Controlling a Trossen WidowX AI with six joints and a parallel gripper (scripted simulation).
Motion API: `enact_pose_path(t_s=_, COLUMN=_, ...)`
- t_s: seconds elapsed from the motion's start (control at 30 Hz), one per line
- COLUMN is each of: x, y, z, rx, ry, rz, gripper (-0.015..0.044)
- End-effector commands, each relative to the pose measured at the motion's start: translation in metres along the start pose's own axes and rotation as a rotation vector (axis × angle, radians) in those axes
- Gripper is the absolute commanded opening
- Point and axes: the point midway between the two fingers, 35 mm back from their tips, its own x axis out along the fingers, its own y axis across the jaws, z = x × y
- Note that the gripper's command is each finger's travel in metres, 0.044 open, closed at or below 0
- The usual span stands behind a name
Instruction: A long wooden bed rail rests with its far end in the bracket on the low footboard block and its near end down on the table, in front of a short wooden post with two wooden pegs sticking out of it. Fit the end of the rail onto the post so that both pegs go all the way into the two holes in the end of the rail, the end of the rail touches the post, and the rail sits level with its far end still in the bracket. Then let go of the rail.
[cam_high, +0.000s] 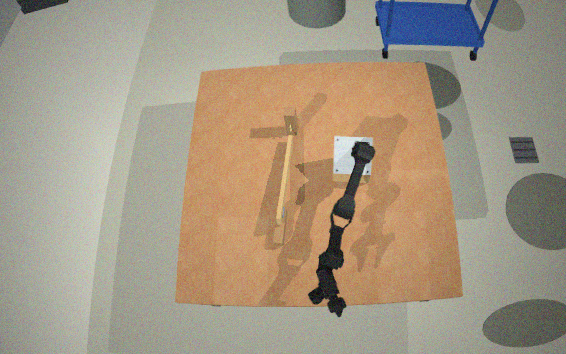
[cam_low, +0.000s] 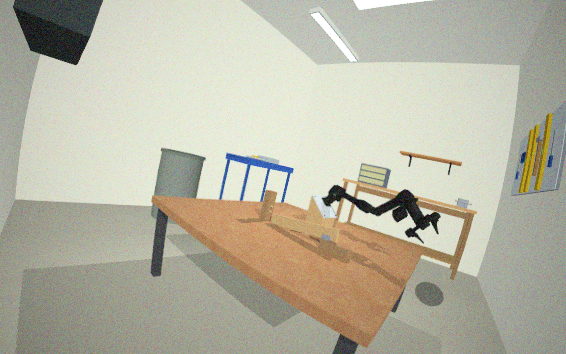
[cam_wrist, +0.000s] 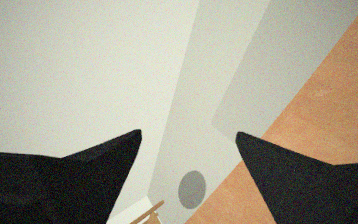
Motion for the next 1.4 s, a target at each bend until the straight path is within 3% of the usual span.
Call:
enact_pose_path(t_s=0.0, x=0.000, y=0.001, z=0.000, rx=-0.002, ry=-0.001, rz=0.003, gripper=0.0426)
enact_pose_path(t_s=0.23, x=-0.024, y=0.072, z=-0.019, rx=-0.122, ry=-0.057, rz=0.165, gripper=0.0440)
enact_pose_path(t_s=0.5, x=-0.087, y=0.183, z=-0.059, rx=-0.263, ry=-0.141, rz=0.460, gripper=0.0440)
enact_pose_path(t_s=0.97, x=-0.249, y=0.302, z=-0.113, rx=-0.312, ry=-0.295, rz=0.925, gripper=0.0440)
enact_pose_path(t_s=1.37, x=-0.416, y=0.340, z=-0.140, rx=-0.206, ry=-0.385, rz=1.371, gripper=0.0440)
